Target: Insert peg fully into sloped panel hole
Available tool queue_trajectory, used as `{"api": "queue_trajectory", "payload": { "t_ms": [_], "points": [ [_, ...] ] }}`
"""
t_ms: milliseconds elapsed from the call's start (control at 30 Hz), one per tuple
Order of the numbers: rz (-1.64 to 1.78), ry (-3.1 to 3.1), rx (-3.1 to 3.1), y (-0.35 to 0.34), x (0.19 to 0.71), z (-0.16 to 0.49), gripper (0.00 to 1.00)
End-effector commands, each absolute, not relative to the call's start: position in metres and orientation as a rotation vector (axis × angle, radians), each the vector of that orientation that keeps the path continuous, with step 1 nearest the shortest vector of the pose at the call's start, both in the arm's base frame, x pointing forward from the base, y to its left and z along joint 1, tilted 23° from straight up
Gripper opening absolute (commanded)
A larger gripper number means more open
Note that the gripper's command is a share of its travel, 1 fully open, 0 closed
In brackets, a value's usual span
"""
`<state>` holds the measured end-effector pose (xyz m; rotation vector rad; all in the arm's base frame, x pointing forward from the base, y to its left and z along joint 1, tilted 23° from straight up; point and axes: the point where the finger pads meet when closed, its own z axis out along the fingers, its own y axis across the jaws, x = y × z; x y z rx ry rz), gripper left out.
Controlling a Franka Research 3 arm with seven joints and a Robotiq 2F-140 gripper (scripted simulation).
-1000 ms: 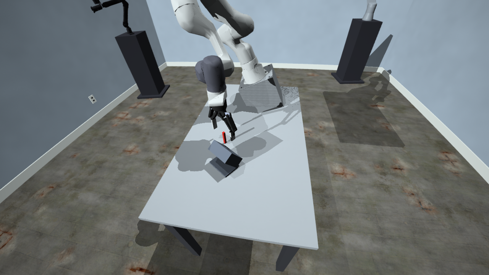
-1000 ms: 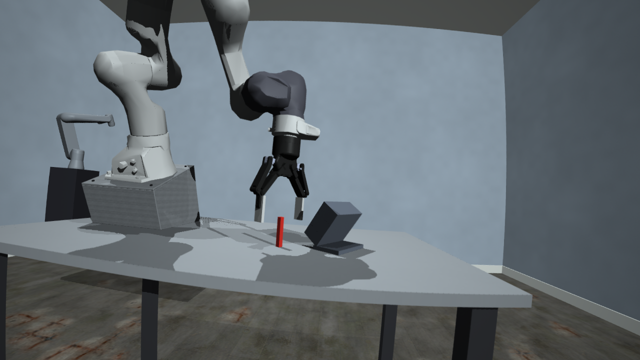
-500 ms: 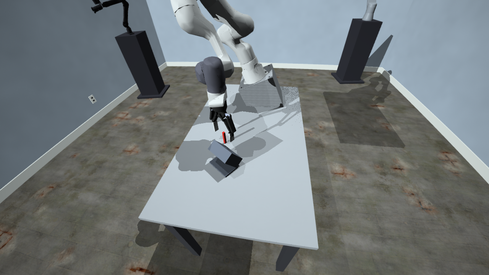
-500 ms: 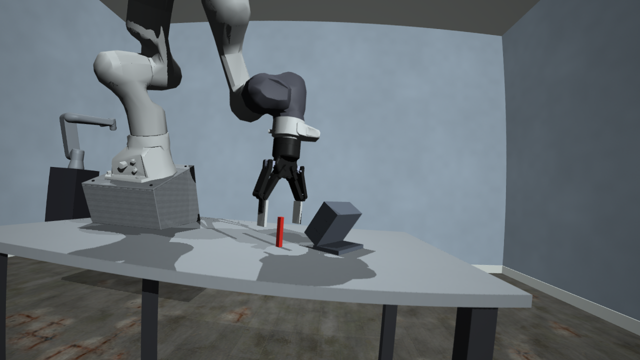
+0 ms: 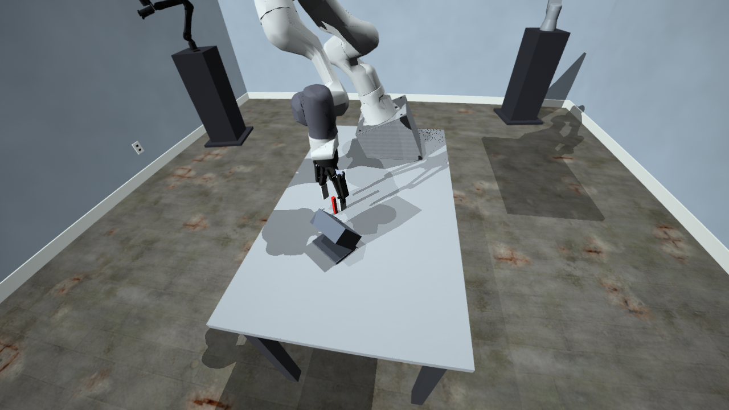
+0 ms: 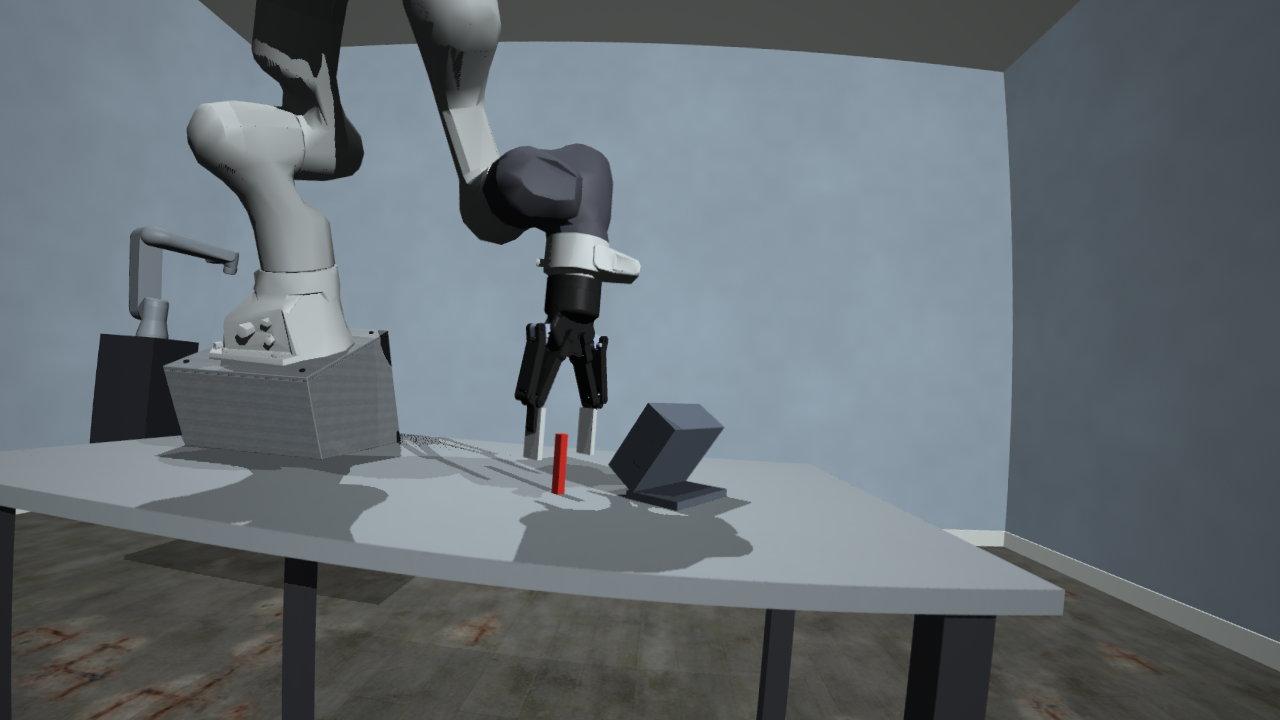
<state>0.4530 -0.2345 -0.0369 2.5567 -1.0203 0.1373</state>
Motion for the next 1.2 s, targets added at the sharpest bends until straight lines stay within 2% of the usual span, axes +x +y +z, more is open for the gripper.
{"api": "queue_trajectory", "payload": {
  "t_ms": [0,67,567,633,1167],
  "points": [
    [0.138,-1.02,2.557,-0.2345,0.4534,-0.0365,0.59],
    [0.138,-1.02,2.557,-0.2345,0.4534,-0.0365,0.59],
    [0.138,-1.02,2.557,-0.2345,0.4534,-0.0365,0.32],
    [0.138,-1.02,2.557,-0.2345,0.4534,-0.0365,0.32],
    [0.138,-1.02,2.557,-0.2345,0.4534,-0.0365,0.06]
  ]
}}
